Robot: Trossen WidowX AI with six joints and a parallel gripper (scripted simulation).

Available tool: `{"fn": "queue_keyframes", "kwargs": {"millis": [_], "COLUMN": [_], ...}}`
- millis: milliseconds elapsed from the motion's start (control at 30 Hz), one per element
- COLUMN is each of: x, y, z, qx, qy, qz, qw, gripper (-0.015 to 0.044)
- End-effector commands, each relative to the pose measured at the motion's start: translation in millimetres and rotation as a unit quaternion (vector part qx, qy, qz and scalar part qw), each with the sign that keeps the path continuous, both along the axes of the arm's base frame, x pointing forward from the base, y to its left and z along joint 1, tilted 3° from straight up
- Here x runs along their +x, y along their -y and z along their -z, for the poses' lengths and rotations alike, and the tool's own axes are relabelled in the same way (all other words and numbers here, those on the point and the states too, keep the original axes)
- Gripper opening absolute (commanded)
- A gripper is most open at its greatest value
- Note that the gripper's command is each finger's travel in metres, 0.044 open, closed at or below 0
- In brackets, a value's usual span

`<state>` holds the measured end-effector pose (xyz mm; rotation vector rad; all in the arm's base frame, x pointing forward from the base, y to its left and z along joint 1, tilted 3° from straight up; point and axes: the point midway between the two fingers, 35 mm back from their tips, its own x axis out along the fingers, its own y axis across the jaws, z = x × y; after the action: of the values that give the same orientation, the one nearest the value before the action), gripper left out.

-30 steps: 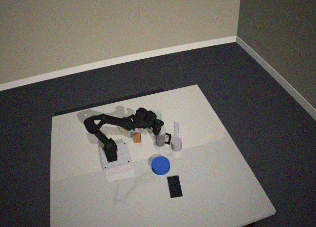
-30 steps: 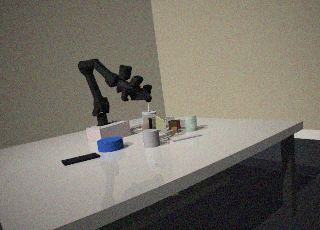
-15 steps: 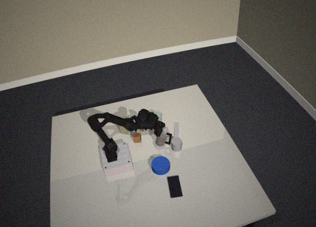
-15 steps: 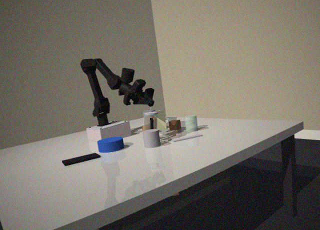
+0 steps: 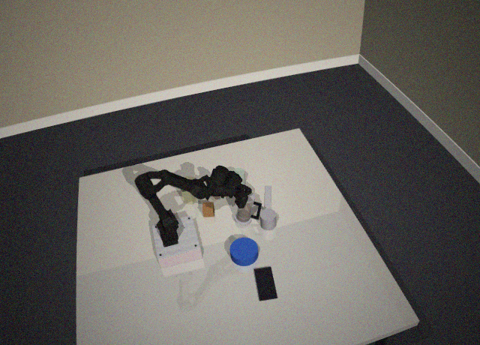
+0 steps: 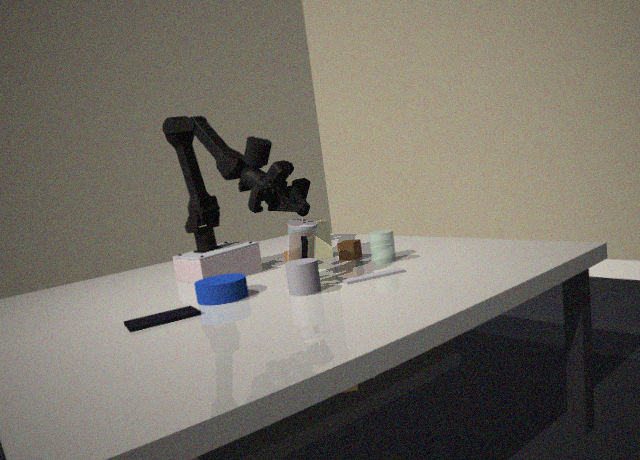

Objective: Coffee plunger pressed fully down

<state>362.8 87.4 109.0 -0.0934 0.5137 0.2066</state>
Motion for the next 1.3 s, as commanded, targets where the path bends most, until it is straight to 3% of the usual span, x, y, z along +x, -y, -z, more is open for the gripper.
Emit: {"fn": "queue_keyframes", "kwargs": {"millis": [0, 867, 1267], "x": [-0.4, 3.6, 3.6], "y": [0.4, -0.8, -0.8], "z": [6.4, 1.8, 1.8], "qx": [-0.005, -0.001, -0.001], "qy": [-0.011, -0.004, -0.004], "qz": [-0.002, 0.0, 0.0], "qw": [1.0, 1.0, 1.0], "gripper": [0.0122, 0.0122, 0.0437]}}
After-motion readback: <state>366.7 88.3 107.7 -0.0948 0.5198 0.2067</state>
